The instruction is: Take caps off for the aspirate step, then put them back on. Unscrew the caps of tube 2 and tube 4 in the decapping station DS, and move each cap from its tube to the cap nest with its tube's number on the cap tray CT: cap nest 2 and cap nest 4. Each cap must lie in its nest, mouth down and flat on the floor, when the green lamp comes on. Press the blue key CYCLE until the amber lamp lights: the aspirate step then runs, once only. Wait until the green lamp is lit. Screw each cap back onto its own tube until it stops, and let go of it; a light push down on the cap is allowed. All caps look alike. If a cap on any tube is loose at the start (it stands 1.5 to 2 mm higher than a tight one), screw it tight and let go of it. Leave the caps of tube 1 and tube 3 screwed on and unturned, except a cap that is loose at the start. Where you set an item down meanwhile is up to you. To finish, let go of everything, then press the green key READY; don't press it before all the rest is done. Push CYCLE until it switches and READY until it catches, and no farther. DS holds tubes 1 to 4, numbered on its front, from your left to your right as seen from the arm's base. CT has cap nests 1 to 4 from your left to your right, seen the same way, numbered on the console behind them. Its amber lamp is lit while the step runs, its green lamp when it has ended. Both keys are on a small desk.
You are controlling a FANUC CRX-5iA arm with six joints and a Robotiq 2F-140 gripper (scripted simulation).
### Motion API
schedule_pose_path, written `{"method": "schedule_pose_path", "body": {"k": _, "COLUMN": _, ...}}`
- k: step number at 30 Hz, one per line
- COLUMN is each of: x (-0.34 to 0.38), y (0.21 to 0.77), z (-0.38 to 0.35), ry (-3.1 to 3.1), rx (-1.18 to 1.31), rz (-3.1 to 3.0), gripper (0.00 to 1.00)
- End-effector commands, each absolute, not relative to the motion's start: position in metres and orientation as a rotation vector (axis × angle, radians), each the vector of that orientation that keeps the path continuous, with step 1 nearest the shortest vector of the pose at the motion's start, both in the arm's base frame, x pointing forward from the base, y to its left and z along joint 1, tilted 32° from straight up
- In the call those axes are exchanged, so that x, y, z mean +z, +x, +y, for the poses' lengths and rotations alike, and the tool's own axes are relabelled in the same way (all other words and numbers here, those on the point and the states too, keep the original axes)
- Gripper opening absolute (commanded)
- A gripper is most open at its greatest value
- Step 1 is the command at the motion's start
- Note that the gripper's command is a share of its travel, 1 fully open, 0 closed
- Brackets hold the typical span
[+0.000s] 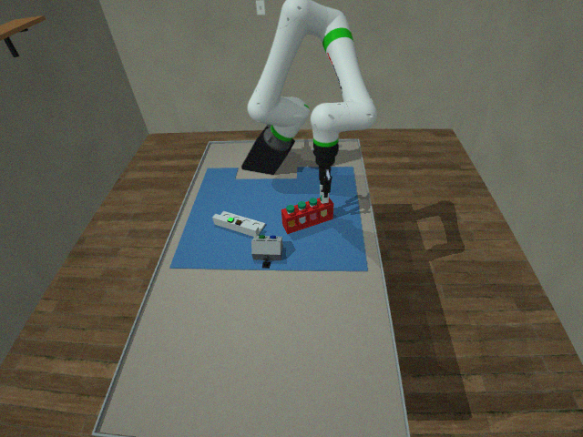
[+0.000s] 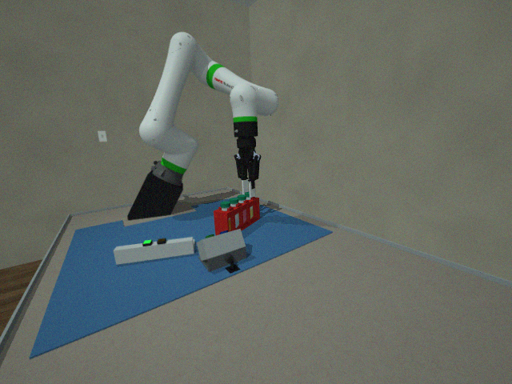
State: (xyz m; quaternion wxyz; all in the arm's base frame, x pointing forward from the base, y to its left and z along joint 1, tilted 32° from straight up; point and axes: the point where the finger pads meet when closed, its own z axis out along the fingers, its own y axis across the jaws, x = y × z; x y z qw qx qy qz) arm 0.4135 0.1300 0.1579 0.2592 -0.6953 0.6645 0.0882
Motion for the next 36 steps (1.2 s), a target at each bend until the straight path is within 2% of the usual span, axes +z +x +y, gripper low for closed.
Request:
{"method": "schedule_pose_path", "body": {"k": 1, "x": 0.158, "y": 0.414, "z": 0.13, "ry": -1.866, "rx": 0.243, "rz": 1.824, "gripper": 0.35}}
{"method": "schedule_pose_path", "body": {"k": 12, "x": 0.158, "y": 0.414, "z": 0.13, "ry": -1.866, "rx": 0.243, "rz": 1.824, "gripper": 0.35}}
{"method": "schedule_pose_path", "body": {"k": 30, "x": 0.197, "y": 0.403, "z": 0.108, "ry": -1.866, "rx": 0.243, "rz": 1.824, "gripper": 0.35}}
{"method": "schedule_pose_path", "body": {"k": 36, "x": 0.184, "y": 0.414, "z": 0.08, "ry": -2.129, "rx": 0.124, "rz": 1.484, "gripper": 0.35}}
